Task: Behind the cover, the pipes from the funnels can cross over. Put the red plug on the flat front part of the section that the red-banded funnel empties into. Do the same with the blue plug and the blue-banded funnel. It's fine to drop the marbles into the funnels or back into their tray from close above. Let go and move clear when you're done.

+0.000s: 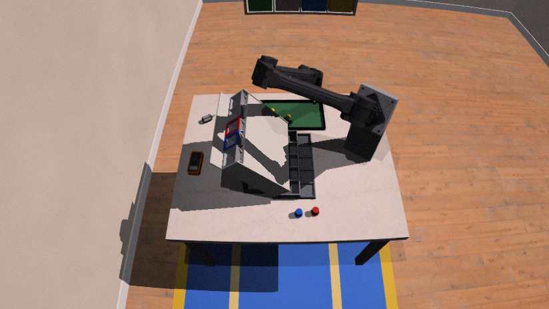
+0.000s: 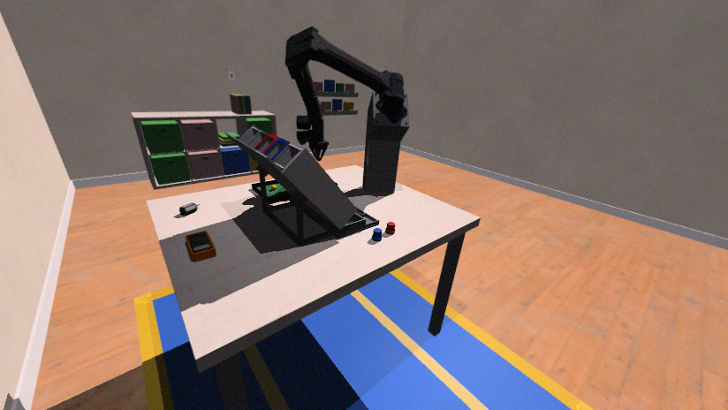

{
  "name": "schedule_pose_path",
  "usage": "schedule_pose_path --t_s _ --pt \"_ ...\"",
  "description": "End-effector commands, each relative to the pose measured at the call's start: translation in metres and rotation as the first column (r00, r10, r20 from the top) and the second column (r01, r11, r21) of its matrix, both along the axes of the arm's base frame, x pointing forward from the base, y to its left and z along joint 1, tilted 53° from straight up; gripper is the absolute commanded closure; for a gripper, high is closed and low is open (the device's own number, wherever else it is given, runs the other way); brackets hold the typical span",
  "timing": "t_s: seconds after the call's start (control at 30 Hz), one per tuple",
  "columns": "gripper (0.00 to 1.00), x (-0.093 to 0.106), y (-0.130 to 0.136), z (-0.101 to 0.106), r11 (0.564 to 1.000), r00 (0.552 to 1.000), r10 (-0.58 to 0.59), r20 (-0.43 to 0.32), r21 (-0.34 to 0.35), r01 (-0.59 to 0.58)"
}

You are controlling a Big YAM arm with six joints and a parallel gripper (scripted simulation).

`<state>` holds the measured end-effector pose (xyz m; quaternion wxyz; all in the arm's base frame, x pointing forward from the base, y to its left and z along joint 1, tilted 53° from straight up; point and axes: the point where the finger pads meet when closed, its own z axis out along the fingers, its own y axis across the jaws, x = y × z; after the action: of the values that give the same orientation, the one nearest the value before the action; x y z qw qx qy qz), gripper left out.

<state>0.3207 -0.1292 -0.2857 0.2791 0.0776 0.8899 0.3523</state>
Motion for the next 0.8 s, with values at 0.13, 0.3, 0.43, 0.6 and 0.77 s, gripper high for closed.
schedule_pose_path --t_s 0.13,0.3,0.43,0.6,0.77 --pt "1.0 -0.004 -0.012 0.011 0.999 0.999 -0.032 0.0 0.002 0.032" --pt "1.0 -0.003 -0.011 0.016 0.999 0.999 -0.036 -0.004 0.006 0.037" --pt "1.0 -0.003 -0.011 0.026 0.999 0.999 -0.039 -0.006 0.008 0.039" --pt "1.0 0.001 -0.006 0.045 1.0 1.0 -0.026 -0.006 0.009 0.026" --pt "1.0 0.006 0.003 0.07 1.0 1.0 0.0 -0.006 0.009 0.0"
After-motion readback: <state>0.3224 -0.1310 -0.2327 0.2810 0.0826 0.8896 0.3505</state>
